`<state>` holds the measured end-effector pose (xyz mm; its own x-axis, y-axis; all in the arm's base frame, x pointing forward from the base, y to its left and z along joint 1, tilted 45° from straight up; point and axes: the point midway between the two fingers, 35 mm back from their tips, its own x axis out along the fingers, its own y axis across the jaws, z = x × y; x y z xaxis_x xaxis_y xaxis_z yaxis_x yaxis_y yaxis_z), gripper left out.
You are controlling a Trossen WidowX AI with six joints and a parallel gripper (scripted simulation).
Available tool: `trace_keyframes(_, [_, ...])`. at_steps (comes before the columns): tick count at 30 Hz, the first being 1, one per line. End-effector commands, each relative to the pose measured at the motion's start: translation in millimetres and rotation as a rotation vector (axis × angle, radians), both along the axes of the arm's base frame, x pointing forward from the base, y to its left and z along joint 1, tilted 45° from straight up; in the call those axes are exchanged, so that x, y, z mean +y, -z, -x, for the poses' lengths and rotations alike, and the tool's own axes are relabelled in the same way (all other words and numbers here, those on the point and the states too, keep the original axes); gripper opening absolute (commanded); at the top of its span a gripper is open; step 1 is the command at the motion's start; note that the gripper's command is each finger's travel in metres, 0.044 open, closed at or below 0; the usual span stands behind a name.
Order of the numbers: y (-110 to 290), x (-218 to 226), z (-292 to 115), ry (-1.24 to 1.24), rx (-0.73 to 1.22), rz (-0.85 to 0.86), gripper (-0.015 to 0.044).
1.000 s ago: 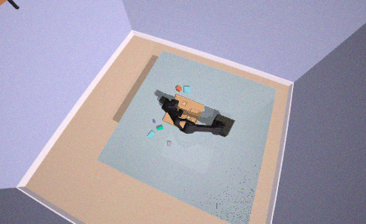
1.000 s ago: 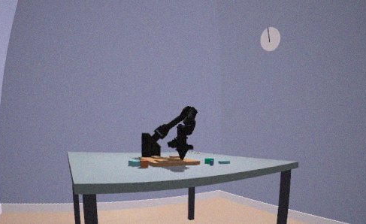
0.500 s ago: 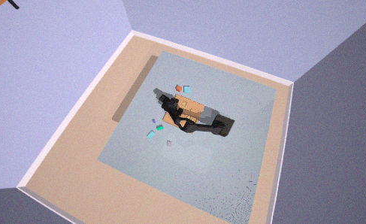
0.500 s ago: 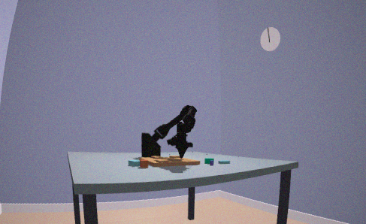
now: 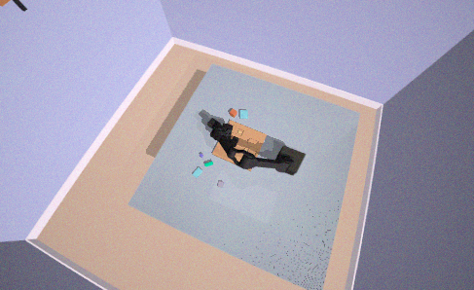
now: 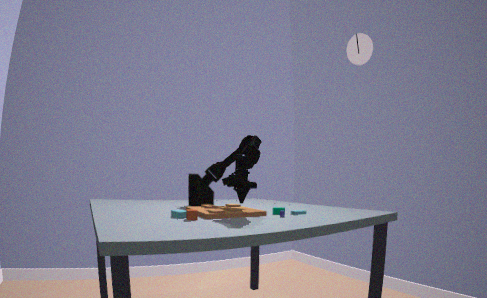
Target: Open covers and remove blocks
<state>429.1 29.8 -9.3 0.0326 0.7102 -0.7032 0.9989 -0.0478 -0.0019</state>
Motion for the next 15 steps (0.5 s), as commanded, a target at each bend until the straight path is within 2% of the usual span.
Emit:
trace_keyframes(1, [-4.2,-3.8,-1.3,-0.003,-0.006,0.005,0.0])
trace_keyframes(9, [-7.2,-7.9,1.2,-0.006,-0.006,0.0,0.0])
trace_keyframes(15, [-10.4,-13.7,25.2,-0.195,-0.196,0.012,0.0])
